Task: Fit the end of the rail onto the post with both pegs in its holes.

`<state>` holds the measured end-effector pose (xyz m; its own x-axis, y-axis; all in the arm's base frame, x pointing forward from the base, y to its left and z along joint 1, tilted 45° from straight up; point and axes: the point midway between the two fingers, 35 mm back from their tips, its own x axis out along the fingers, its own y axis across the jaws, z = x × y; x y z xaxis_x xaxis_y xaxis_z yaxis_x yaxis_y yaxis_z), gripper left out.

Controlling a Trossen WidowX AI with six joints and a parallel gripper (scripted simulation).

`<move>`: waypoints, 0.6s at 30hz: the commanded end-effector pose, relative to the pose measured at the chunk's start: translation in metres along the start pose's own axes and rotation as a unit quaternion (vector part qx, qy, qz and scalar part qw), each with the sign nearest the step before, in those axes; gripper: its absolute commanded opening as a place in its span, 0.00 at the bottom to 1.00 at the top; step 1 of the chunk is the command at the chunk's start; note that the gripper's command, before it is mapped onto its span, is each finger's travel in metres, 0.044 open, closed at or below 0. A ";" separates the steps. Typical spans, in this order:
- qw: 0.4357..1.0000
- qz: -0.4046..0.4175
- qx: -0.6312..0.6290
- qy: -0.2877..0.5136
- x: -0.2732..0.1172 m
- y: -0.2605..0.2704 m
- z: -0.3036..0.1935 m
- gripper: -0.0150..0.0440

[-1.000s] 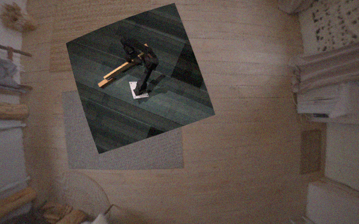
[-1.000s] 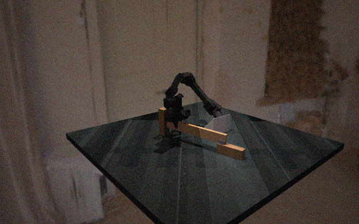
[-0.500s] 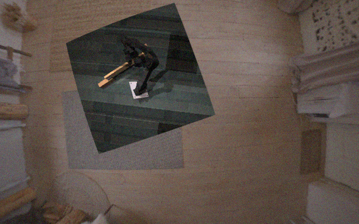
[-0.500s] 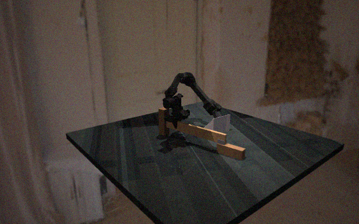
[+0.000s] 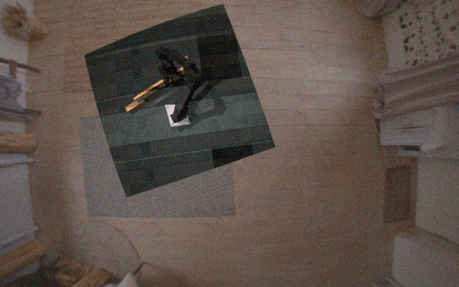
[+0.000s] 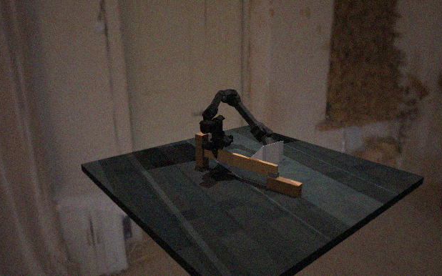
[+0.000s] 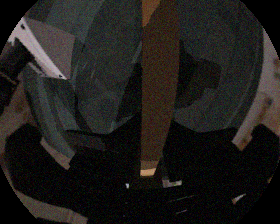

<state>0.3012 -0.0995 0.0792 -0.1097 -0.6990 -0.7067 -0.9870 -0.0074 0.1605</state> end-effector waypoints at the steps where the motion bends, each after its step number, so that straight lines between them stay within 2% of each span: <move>1: 1.000 -0.004 -0.001 0.002 -0.003 -0.001 -0.004 0.25; 11: 1.000 -0.004 -0.001 0.002 -0.003 -0.001 -0.005 0.25; 18: 1.000 0.000 -0.001 -0.003 0.000 0.000 0.000 0.57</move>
<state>0.3014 -0.0997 0.0801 -0.1100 -0.6936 -0.7119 -0.9870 -0.0082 0.1605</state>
